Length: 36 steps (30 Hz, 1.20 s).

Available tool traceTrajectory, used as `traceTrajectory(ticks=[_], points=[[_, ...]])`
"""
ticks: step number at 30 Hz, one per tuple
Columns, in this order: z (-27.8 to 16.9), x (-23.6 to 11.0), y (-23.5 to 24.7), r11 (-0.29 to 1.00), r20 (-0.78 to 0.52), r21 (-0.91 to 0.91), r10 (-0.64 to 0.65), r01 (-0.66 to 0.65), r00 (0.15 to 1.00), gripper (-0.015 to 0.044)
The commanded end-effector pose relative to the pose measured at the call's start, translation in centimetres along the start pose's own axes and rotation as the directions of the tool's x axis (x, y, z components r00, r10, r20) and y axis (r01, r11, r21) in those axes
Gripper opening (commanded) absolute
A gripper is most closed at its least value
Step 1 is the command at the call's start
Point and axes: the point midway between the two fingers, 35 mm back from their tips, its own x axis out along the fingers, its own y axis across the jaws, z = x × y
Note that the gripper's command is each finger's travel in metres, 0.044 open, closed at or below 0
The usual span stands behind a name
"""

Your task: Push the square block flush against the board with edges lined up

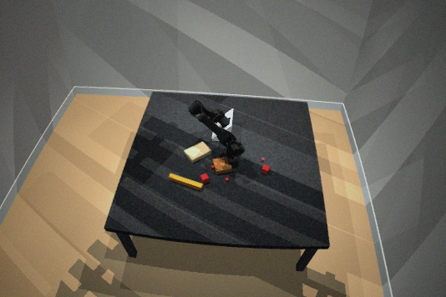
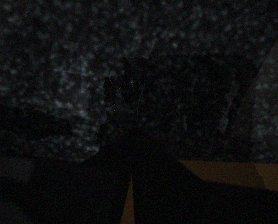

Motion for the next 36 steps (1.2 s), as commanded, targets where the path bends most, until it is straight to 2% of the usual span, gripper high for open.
traceTrajectory(ticks=[1,36], points=[[-0.6,0.1,0.0,1.0,-0.007,0.007,0.002,-0.002,1.0,0.0],[-3.3,0.1,-0.5,1.0,-0.007,0.007,0.002,-0.002,1.0,0.0]])
